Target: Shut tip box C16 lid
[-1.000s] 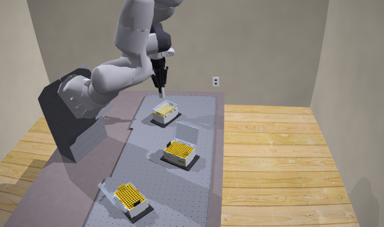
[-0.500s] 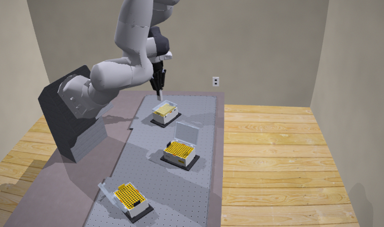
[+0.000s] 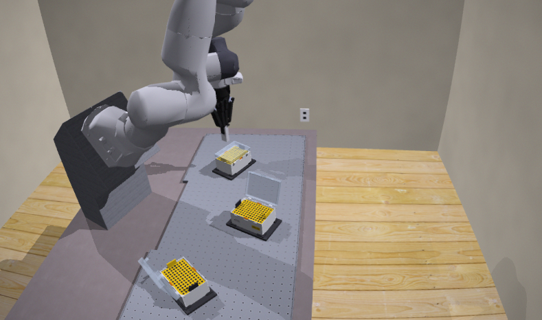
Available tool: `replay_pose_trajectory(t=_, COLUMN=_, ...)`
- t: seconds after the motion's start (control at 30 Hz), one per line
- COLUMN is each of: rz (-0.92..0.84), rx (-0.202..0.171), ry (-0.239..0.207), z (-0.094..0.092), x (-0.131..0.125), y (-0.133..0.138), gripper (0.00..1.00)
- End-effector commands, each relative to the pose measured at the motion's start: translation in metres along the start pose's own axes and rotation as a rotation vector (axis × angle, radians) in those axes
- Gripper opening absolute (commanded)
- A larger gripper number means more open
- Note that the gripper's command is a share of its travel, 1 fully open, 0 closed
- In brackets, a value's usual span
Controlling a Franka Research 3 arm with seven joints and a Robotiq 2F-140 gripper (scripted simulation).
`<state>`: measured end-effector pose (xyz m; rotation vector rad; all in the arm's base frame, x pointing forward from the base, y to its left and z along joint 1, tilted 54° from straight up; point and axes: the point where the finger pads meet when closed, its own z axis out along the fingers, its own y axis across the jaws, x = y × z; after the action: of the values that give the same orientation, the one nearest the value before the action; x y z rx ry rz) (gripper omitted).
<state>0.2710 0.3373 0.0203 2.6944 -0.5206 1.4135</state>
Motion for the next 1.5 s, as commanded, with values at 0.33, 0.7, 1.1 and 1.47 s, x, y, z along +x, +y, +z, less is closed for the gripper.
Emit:
replay_pose_trajectory(t=0.33, rz=0.011, rx=0.001, ry=-0.003, z=0.008, x=-0.001, y=-0.001, gripper=0.00)
replay_pose_trajectory(t=0.7, rz=0.011, rx=0.001, ry=-0.003, z=0.025, x=-0.001, y=-0.001, gripper=0.00)
replay_pose_trajectory(t=1.1, rz=0.011, rx=0.001, ry=-0.003, z=0.030, x=-0.001, y=-0.001, gripper=0.00)
replay_pose_trajectory(t=1.47, rz=0.011, rx=0.001, ry=-0.003, z=0.030, x=-0.001, y=-0.001, gripper=0.00)
